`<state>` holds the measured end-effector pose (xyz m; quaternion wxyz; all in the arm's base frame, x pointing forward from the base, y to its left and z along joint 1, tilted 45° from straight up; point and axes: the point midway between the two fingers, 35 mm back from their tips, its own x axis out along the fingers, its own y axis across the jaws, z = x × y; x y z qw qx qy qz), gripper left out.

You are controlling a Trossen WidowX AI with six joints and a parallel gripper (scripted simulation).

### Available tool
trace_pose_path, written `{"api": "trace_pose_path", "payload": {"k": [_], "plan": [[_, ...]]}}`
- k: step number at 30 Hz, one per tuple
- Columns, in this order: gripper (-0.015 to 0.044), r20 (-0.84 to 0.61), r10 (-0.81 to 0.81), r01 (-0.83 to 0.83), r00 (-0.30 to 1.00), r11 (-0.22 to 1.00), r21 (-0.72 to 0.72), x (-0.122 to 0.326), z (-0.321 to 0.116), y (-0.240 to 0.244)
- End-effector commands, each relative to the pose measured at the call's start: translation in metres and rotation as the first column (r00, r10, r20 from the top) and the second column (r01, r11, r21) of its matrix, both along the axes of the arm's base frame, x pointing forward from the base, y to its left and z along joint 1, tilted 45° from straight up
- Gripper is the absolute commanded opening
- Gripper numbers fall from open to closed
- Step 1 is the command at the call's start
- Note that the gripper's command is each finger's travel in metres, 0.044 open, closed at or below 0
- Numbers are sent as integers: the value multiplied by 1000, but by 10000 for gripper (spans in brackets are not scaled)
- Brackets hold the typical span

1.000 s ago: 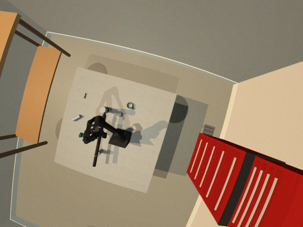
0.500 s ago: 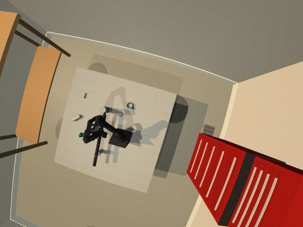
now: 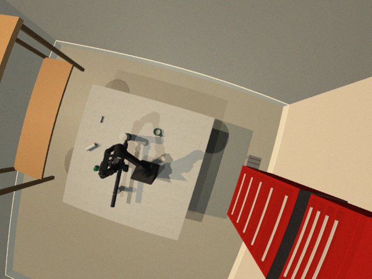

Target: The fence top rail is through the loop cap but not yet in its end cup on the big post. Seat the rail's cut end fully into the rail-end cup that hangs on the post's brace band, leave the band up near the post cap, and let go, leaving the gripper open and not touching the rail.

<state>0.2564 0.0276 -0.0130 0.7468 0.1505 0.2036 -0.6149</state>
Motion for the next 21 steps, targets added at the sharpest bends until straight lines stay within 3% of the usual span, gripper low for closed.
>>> {"api": "trace_pose_path", "payload": {"k": [1, 21], "plan": [[0, 2, 4, -4, 1000, 1000, -2, 0, 0, 1], [0, 3, 5, -5, 1000, 1000, -14, 0, 2, 4]]}}
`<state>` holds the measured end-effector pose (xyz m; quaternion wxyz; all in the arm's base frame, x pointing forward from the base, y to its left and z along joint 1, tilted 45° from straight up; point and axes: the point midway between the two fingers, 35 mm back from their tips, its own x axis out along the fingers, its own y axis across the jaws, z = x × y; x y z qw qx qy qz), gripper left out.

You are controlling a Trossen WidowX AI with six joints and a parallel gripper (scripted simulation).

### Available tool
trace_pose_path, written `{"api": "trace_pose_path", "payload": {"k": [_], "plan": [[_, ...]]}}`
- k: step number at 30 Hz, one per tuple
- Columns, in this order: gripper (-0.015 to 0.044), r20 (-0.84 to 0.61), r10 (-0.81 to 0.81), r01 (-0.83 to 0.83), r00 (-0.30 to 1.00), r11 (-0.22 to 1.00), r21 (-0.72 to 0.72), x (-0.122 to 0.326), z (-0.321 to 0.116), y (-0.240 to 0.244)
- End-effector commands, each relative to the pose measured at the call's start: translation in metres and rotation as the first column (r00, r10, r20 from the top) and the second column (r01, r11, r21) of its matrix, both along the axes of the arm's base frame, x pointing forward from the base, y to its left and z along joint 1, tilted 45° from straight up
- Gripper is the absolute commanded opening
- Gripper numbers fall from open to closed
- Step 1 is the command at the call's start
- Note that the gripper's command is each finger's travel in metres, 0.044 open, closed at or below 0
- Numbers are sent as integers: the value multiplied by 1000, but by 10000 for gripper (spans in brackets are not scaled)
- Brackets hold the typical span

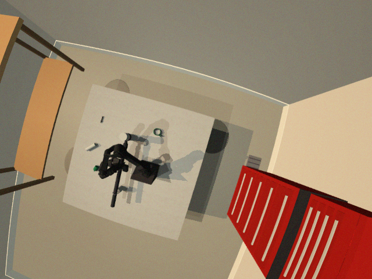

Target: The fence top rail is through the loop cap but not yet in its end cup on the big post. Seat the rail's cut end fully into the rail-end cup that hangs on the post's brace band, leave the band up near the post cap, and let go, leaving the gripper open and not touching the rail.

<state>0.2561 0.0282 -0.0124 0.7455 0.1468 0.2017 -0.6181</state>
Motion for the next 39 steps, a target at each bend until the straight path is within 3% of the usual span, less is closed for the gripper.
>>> {"api": "trace_pose_path", "payload": {"k": [1, 39], "plan": [[0, 7, 11, -11, 1000, 1000, -6, 0, 1, 4], [0, 1, -1, 1, 1000, 1000, -16, 1, 4, 1]]}}
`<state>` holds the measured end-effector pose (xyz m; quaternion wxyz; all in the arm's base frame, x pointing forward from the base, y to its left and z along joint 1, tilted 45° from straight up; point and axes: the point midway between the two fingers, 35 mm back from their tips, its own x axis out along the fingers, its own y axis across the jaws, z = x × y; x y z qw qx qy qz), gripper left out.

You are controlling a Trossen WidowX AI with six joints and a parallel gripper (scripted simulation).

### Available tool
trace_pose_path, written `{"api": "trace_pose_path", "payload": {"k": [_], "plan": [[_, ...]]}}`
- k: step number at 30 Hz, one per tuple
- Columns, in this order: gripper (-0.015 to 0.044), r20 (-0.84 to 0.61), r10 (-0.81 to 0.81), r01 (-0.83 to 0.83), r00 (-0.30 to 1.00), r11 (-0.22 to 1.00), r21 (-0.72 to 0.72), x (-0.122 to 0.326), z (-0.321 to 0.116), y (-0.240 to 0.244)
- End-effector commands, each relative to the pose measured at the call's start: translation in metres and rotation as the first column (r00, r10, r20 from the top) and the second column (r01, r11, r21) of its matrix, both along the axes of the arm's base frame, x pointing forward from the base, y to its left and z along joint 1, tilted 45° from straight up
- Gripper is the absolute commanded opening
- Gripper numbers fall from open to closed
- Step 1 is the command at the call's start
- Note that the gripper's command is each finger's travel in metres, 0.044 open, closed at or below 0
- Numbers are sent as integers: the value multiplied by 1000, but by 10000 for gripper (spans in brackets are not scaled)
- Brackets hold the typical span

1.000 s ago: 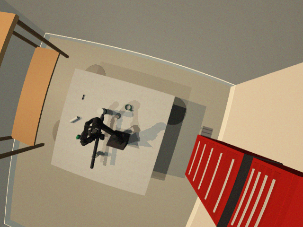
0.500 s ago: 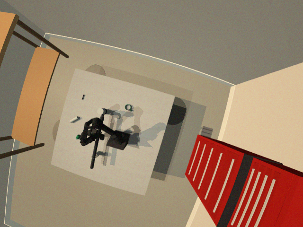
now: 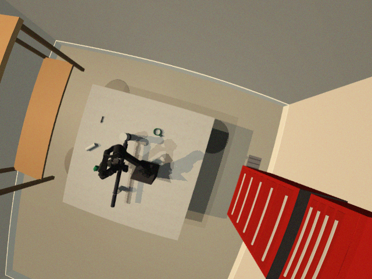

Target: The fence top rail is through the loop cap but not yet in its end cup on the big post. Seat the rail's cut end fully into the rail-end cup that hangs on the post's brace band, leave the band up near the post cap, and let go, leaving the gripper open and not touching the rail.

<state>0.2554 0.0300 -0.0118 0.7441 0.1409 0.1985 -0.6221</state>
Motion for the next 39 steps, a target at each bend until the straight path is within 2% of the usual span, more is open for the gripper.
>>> {"api": "trace_pose_path", "payload": {"k": [1, 39], "plan": [[0, 5, 6, -6, 1000, 1000, -2, 2, 4, -1], [0, 6, 6, -6, 1000, 1000, -3, 8, 23, -12]]}}
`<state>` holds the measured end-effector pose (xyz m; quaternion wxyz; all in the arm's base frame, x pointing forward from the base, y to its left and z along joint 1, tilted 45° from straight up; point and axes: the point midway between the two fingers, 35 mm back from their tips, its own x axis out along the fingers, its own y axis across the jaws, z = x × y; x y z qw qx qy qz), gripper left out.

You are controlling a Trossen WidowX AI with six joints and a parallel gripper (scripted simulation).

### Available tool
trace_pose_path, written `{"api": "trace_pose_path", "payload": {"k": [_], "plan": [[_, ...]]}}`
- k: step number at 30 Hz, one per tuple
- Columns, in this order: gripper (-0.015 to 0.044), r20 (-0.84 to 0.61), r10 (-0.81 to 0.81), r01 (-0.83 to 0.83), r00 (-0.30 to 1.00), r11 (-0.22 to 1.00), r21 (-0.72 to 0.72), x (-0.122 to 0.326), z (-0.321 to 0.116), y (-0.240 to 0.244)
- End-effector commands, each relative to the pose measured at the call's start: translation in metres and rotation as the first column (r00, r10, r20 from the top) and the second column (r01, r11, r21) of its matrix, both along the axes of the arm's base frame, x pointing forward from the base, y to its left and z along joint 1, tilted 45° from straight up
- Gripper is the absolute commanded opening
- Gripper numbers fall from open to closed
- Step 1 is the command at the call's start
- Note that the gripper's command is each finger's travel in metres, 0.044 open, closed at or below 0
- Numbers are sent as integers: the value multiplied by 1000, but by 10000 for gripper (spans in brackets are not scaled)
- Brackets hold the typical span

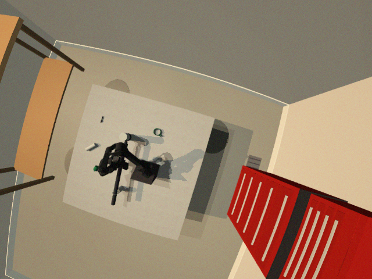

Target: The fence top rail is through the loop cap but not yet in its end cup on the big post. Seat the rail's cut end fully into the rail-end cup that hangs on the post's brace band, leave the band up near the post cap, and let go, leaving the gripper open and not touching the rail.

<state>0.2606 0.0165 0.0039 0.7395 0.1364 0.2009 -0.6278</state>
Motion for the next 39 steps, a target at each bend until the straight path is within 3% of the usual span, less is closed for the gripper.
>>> {"api": "trace_pose_path", "payload": {"k": [1, 22, 39], "plan": [[0, 18, 17, -17, 1000, 1000, 1, 3, 8, 1], [0, 0, 1, -1, 1000, 1000, 0, 1, 6, -5], [440, -3, 2, -2, 1000, 1000, 8, -3, 6, 18]]}}
